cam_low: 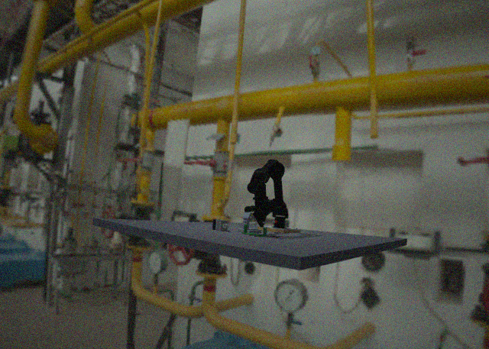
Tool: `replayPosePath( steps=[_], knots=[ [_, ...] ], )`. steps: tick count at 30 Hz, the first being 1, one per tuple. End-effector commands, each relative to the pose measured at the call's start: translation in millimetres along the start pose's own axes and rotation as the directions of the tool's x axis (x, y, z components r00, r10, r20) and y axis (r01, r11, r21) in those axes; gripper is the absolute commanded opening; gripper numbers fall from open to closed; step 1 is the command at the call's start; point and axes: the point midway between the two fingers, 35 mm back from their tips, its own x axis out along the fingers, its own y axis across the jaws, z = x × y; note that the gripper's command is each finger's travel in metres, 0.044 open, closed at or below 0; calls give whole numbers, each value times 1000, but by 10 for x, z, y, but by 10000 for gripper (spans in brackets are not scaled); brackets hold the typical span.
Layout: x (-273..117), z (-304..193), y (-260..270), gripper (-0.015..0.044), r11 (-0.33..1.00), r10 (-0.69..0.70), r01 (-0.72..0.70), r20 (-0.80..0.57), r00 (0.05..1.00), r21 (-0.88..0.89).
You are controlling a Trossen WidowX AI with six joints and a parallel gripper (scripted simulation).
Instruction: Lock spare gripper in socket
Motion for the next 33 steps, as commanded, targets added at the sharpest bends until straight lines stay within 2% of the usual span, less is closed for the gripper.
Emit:
replayPosePath(
  steps=[1, 7, 26, 33],
  knots=[
    [9, -1, 0, 0, 1000, 0, 0, 0, 1000, 0],
    [0, -20, -3, 0, 1000, 0, 0, 0, 1000, 0],
    [-243, -551, -42, 0, 1000, 0, 0, -5, 1000, 5],
    [-181, -564, -43, 0, 1000, -1, 1, -5, 1000, 5]
  ],
)
